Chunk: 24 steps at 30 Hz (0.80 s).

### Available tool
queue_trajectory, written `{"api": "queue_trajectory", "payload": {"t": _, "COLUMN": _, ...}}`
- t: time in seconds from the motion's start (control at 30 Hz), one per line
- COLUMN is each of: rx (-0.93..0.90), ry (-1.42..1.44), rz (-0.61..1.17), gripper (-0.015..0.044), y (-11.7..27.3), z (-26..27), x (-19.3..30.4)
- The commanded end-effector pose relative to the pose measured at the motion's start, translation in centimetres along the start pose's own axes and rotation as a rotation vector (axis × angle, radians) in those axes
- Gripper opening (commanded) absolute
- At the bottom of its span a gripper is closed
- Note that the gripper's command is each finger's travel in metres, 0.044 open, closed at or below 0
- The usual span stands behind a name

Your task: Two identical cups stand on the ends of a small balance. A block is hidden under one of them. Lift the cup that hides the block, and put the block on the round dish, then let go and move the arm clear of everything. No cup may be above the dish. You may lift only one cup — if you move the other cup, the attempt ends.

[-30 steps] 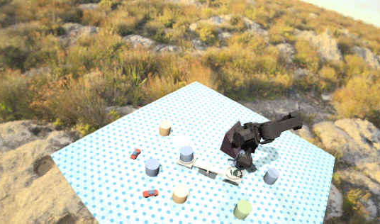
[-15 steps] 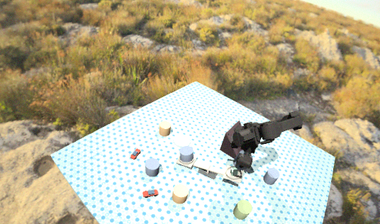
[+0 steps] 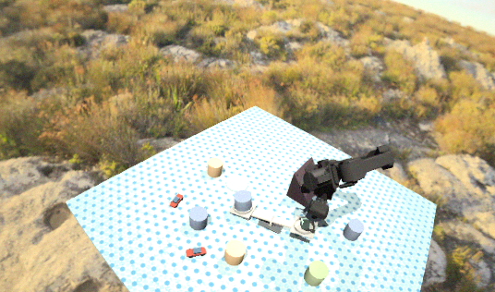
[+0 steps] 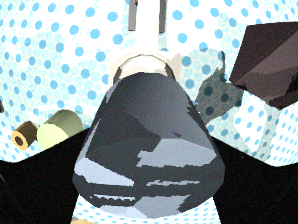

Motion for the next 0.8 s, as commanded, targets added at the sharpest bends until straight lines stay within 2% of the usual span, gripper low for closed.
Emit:
{"api": "queue_trajectory", "payload": {"t": 0.0, "rx": -0.001, "ry": -0.002, "rz": 0.000, "gripper": 0.0000, "y": 0.0, "z": 0.0, "x": 0.0}}
{"api": "queue_trajectory", "payload": {"t": 0.47, "rx": -0.001, "ry": -0.002, "rz": -0.001, "gripper": 0.0000, "y": 0.0, "z": 0.0, "x": 0.0}}
{"api": "queue_trajectory", "payload": {"t": 0.77, "rx": 0.006, "ry": -0.002, "rz": -0.022, "gripper": 0.0000, "y": -2.1, "z": 0.2, "x": 2.2}}
Point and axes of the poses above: the point midway between the two fingers, 35 mm back from their tips, its own y axis back along the fingers, its own z axis across the jaws, x = y × z, the point moved 6 cm from there along y, back along the fingers, and after that the axes turned 3 degrees about -y, right-handed, at the moved point
